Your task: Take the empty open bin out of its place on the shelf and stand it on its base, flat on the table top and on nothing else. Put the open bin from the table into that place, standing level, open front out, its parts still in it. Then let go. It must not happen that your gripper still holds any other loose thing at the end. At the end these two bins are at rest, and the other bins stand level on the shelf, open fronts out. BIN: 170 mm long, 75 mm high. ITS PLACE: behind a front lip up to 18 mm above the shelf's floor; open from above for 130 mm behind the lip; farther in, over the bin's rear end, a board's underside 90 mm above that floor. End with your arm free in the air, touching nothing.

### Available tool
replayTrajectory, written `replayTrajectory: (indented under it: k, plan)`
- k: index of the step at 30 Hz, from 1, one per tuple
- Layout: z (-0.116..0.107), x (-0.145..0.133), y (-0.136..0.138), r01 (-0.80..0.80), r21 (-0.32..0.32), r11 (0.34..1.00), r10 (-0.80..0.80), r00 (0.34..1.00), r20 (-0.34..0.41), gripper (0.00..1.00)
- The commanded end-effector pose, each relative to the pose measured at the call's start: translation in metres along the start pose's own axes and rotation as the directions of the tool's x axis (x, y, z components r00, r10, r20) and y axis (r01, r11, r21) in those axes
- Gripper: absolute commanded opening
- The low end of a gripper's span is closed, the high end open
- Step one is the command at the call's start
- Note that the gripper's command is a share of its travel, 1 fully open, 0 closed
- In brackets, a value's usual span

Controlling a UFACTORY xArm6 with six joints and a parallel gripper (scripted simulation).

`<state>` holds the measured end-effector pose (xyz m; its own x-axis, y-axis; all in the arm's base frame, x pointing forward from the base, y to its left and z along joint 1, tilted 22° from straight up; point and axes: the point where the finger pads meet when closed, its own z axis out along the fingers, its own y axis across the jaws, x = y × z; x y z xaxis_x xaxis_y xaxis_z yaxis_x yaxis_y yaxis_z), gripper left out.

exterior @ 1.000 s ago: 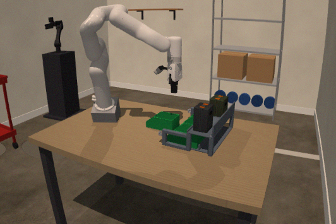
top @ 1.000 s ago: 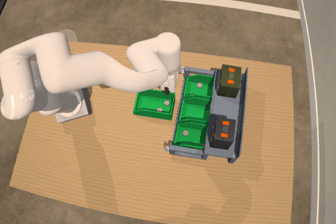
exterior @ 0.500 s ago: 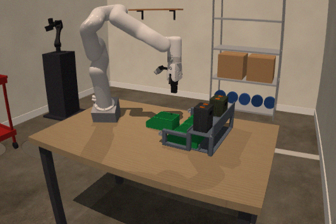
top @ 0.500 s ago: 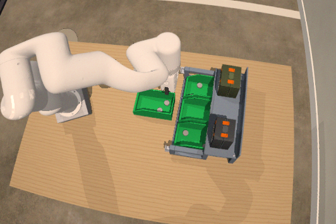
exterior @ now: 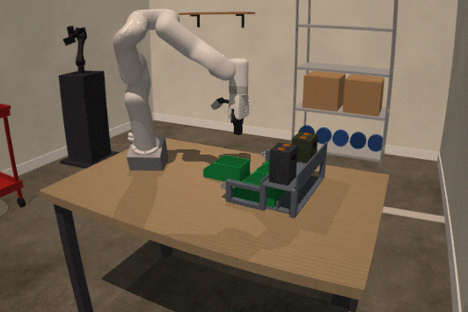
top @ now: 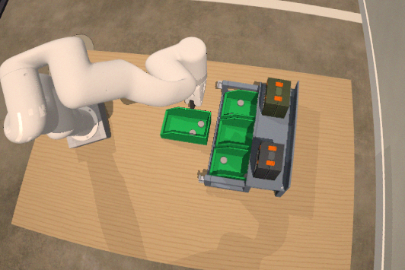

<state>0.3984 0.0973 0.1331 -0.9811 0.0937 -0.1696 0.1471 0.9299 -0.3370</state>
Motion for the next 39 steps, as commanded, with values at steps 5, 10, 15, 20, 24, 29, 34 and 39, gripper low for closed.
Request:
replayTrajectory:
  k: [5,10,15,20,24,29,34,39]
  plan:
    - [0.029,0.032,0.024,0.005,-0.005,1.0,-0.005,1.0,0.006,0.0]
    - [0.034,0.039,0.027,0.006,-0.006,1.0,-0.006,1.0,0.004,0.0]
    - [0.034,0.039,0.028,0.006,-0.006,1.0,-0.006,1.0,0.004,0.0]
    - [0.034,0.039,0.028,0.006,-0.006,1.0,-0.006,1.0,0.004,0.0]
    - [0.034,0.039,0.028,0.006,-0.006,1.0,-0.006,1.0,0.004,0.0]
    - [0.034,0.039,0.028,0.006,-0.006,1.0,-0.006,1.0,0.004,0.0]
    - [0.034,0.039,0.028,0.006,-0.006,1.0,-0.006,1.0,0.004,0.26]
    - [0.034,0.039,0.028,0.006,-0.006,1.0,-0.006,1.0,0.004,0.26]
